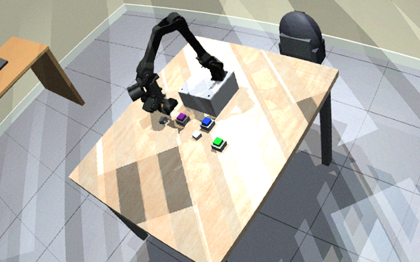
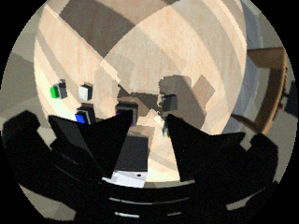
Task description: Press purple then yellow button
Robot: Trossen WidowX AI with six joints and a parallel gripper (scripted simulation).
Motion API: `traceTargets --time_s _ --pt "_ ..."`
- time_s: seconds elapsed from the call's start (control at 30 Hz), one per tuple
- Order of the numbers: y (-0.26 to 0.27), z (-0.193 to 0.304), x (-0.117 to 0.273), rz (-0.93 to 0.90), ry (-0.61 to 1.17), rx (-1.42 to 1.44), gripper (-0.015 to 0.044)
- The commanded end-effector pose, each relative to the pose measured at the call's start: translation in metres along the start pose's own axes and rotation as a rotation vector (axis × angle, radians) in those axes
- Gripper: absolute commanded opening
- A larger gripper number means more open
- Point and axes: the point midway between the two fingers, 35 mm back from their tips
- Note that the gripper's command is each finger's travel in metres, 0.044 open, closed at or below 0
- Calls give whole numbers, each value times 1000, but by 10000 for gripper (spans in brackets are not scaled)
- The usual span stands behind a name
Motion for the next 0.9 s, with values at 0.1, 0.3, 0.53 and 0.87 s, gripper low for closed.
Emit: traceTargets --time_s 0.1,0.3,0.53,0.87 --pt "92 -42 12 -25 5 1 400" --pt "181 -53 25 -33 8 1 400" --pt "284 -33 42 -33 13 1 400" --pt "344 -1 52 -28 14 1 400"
Point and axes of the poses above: the point midway between the two fingers, 35 mm back from their tips, its own x axis back along the fingers, its own y axis across the jaws, z = x × y, and after that the axes turned 4 degrees about x, right-handed
